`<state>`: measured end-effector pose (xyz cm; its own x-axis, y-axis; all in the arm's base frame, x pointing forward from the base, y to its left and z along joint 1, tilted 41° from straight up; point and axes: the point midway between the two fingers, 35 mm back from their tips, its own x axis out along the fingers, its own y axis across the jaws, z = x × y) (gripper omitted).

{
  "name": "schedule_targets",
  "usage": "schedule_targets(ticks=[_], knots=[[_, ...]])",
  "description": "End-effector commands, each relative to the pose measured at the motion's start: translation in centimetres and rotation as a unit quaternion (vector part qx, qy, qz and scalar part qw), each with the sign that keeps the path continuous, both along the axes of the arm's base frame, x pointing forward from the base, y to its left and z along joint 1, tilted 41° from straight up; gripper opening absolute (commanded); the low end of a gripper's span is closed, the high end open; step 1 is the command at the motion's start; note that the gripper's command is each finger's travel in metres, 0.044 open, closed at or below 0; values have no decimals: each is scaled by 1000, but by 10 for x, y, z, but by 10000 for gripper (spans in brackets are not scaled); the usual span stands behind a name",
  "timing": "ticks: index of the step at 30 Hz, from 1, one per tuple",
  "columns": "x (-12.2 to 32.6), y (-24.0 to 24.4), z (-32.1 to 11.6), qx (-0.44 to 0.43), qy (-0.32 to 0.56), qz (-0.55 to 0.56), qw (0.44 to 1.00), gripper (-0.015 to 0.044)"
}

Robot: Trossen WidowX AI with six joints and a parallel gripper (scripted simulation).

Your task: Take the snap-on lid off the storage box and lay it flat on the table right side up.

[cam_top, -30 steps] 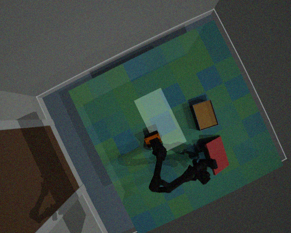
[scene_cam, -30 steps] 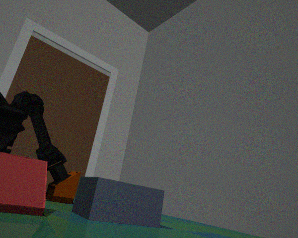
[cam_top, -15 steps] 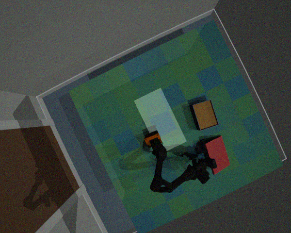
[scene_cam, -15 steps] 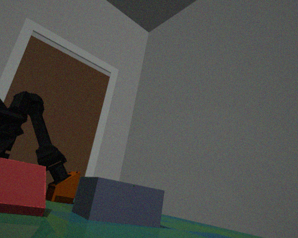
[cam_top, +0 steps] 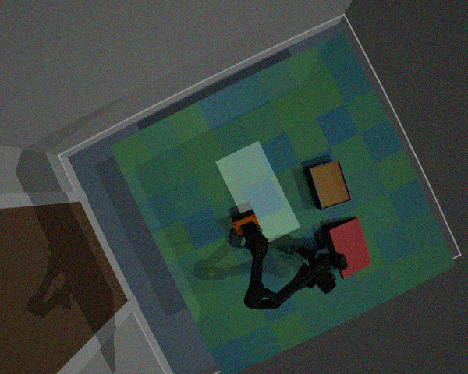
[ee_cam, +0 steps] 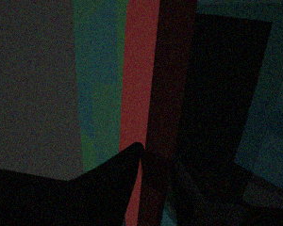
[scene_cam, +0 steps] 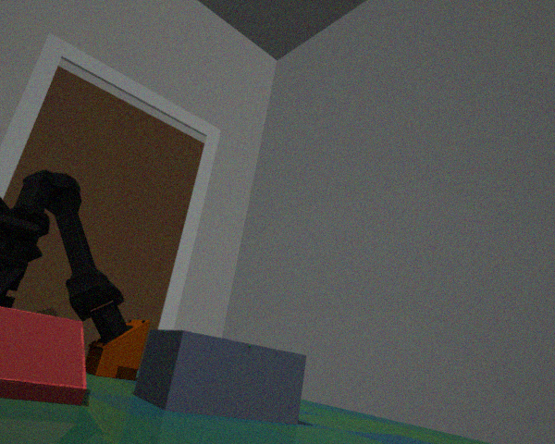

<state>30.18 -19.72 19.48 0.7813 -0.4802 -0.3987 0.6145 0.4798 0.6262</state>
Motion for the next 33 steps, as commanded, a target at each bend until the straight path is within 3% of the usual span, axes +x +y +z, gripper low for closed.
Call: schedule_targets(ticks=[1, 12, 22, 24, 30, 33], knots=[[-2, -4, -11, 2, 12, -4, 1000, 0], [-2, -10, -17, 2, 12, -4, 1000, 0], [0, -7, -7, 2, 12, -4, 1000, 262], [0, -7, -7, 2, 12, -4, 1000, 275], [-11, -6, -9, 2, 12, -4, 1000, 432], [-17, -6, -9, 2, 12, -4, 1000, 440]])
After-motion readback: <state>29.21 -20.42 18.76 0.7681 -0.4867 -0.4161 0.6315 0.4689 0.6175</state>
